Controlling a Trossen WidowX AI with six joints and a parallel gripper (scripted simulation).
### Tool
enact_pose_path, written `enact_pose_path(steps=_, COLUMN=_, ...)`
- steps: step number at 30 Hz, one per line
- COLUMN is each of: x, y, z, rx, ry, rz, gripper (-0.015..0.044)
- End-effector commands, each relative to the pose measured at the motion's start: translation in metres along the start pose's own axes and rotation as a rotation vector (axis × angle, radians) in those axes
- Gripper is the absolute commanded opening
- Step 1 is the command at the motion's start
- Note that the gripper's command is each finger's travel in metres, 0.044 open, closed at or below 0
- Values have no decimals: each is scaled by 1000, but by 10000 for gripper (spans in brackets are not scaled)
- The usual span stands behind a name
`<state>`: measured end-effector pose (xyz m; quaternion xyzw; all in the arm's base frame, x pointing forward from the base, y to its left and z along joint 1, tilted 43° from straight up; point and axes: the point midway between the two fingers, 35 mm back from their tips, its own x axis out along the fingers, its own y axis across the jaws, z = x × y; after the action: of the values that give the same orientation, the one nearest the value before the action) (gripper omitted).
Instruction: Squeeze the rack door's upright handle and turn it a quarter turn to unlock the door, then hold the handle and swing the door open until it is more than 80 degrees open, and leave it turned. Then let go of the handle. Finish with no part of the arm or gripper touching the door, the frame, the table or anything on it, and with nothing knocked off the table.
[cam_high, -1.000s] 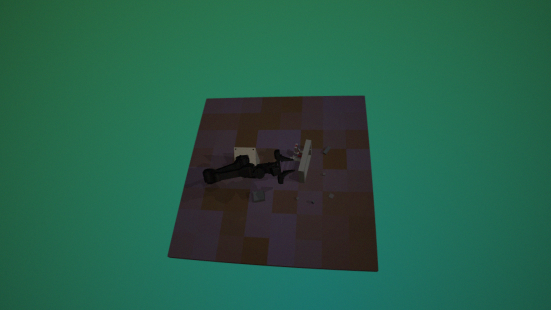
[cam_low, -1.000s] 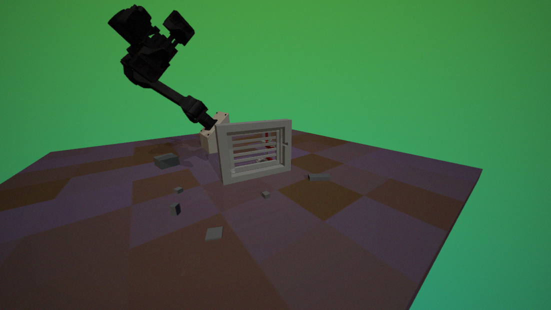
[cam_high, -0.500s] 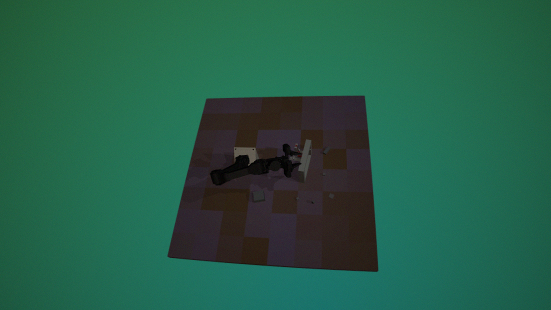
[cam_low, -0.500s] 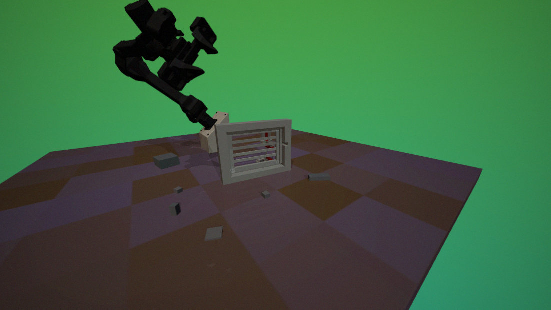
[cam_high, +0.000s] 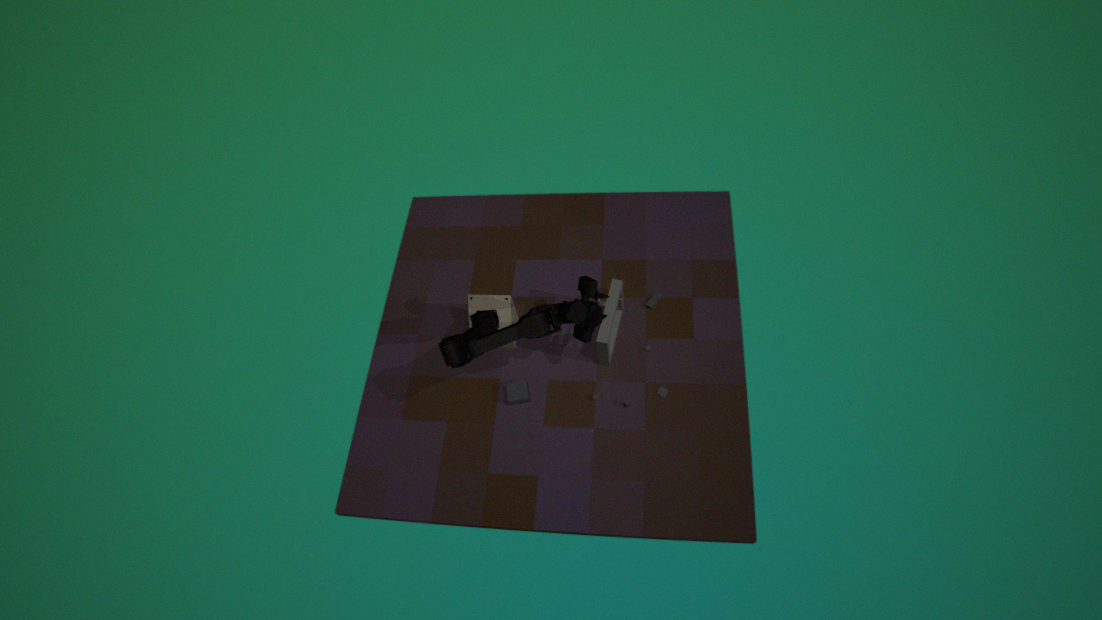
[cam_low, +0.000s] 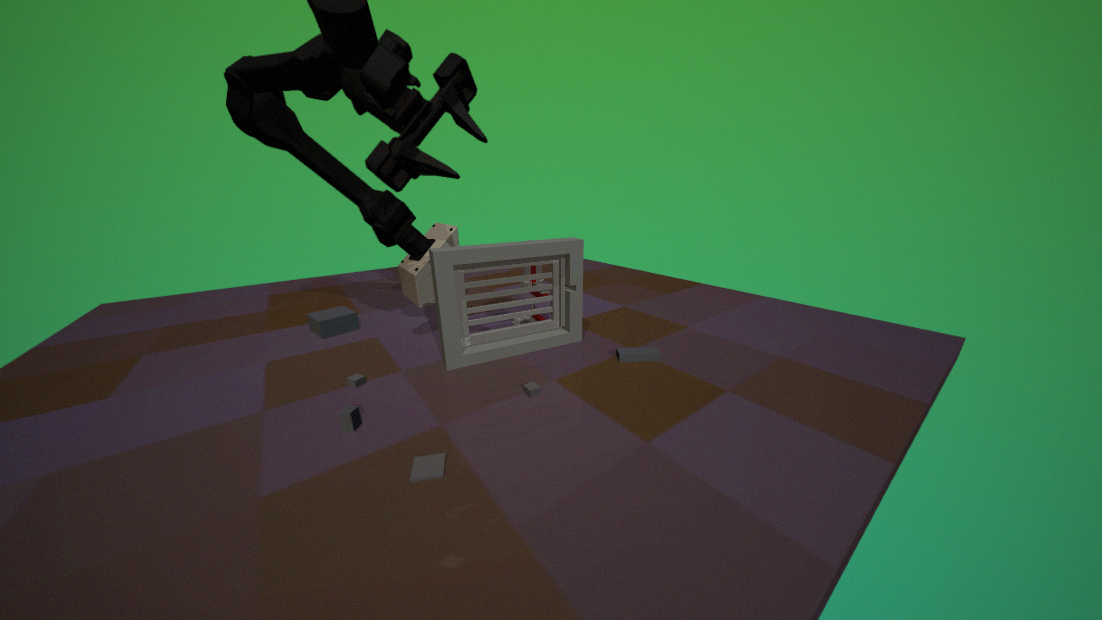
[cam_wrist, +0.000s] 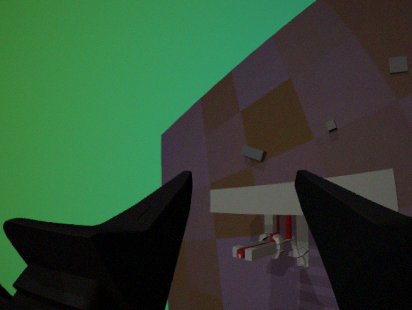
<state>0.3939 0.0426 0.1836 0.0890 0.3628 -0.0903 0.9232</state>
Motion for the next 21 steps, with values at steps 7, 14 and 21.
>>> enact_pose_path(steps=7, x=28, y=9, z=-28, rx=4, ry=178, rz=-118, gripper=283)
enact_pose_path(steps=14, x=43, y=14, z=-48, rx=-11, ry=287, rz=-210, gripper=283)
enact_pose_path(steps=21, x=56, y=17, z=-68, rx=-36, ry=384, rz=-309, gripper=283)
